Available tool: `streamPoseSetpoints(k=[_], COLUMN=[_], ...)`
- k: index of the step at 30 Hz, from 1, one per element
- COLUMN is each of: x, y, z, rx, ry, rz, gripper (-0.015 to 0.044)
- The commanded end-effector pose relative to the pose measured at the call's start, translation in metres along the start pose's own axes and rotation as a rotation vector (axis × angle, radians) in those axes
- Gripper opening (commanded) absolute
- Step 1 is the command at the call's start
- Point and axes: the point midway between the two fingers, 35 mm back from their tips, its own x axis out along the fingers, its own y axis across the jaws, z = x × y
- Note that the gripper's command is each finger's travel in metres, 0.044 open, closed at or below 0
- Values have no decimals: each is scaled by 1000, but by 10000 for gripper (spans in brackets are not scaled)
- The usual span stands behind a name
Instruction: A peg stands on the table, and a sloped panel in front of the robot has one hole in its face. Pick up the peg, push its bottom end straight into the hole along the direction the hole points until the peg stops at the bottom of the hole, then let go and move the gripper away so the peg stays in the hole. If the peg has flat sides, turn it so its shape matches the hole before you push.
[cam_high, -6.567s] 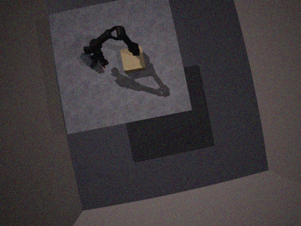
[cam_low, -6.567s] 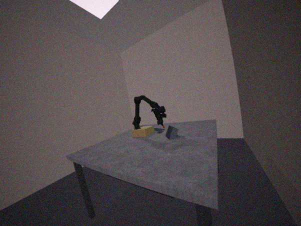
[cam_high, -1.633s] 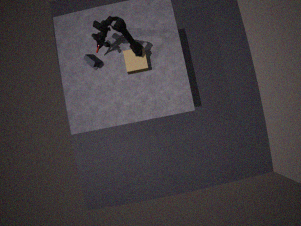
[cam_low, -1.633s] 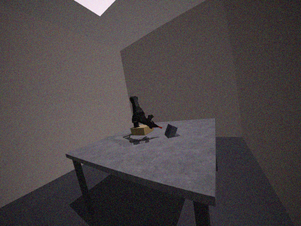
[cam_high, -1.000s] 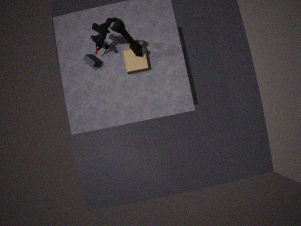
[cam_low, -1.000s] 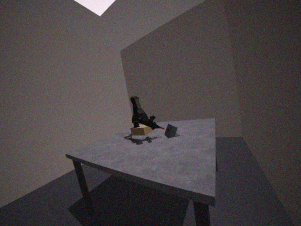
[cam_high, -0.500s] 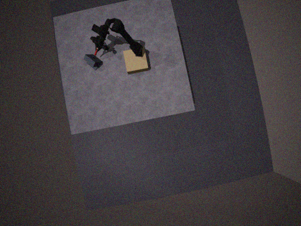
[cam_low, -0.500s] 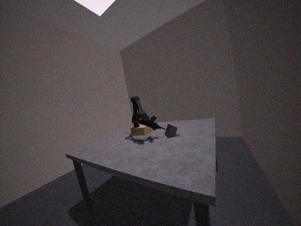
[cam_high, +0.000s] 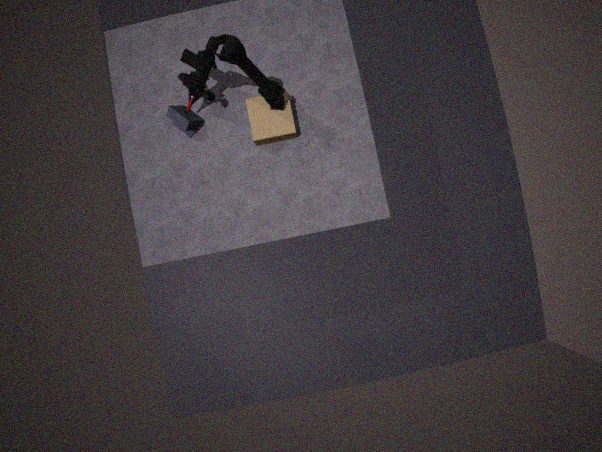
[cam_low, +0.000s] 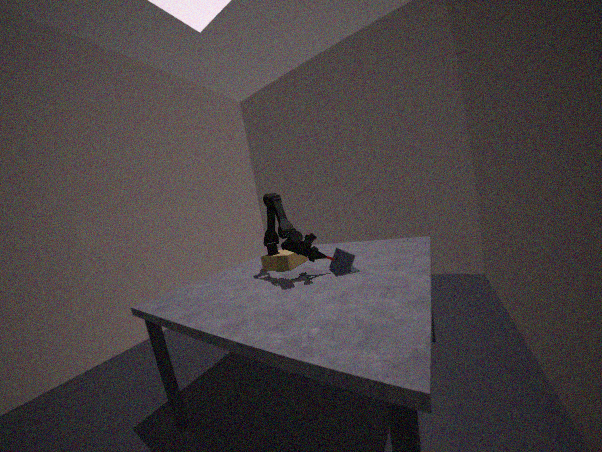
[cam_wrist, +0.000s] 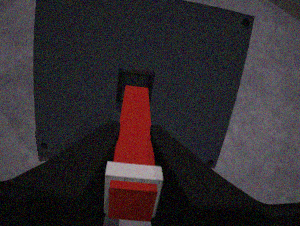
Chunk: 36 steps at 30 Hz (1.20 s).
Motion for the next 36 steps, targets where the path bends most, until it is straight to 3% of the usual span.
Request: streamPoseSetpoints(k=[1,36], x=[5,15], y=[0,1], z=[1,1], rx=[2,0], ry=[1,-1], rz=[0,0], gripper=[0,0])
